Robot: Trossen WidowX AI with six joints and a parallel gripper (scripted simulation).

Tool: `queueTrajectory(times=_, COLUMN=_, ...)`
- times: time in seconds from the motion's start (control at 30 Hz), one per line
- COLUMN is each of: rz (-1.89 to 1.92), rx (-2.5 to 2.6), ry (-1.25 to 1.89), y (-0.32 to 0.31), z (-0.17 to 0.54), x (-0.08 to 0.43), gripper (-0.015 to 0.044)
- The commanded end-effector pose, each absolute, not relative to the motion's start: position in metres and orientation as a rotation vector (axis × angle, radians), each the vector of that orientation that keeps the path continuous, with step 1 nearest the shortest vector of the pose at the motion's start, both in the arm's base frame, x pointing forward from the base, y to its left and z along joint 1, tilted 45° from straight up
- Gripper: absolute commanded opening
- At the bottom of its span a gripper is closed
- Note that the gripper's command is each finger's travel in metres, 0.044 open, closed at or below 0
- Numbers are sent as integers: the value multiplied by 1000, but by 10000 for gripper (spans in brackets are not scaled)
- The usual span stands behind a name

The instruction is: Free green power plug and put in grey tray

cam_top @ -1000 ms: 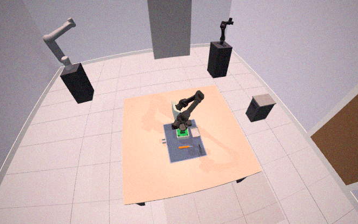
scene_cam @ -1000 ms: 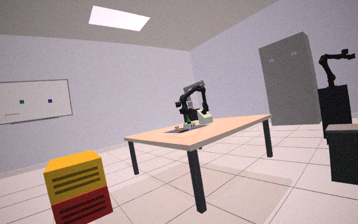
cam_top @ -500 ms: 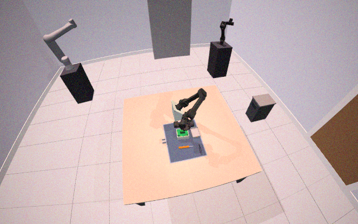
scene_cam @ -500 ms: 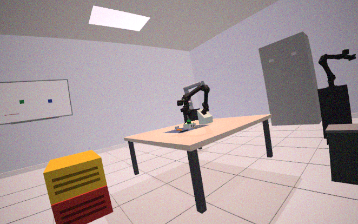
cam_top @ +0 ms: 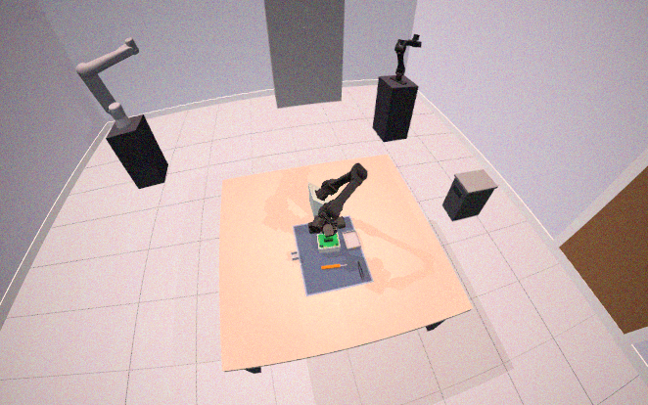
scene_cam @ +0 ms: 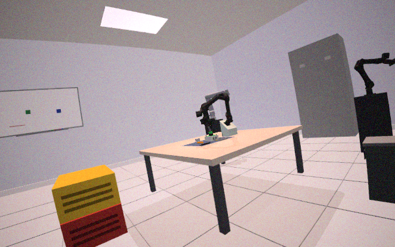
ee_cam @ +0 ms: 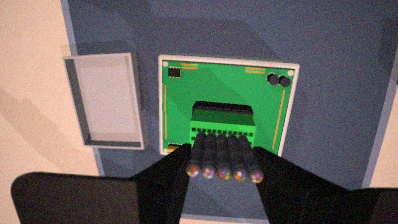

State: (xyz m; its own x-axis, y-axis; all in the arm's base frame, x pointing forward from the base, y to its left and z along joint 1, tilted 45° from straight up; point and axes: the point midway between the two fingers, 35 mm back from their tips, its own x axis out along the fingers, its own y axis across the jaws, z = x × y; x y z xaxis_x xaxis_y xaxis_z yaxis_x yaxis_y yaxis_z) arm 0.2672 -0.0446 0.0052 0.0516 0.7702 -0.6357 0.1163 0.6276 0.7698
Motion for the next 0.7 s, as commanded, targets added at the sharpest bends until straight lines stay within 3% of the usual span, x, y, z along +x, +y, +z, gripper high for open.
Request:
queueTrajectory(times=0.0, rz=493, rx=748, ry=1473, y=-52, z=17, x=266, gripper=0)
queueTrajectory(times=0.67, rz=480, rx=734, ry=1480, y=-59, z=26, x=265, gripper=0)
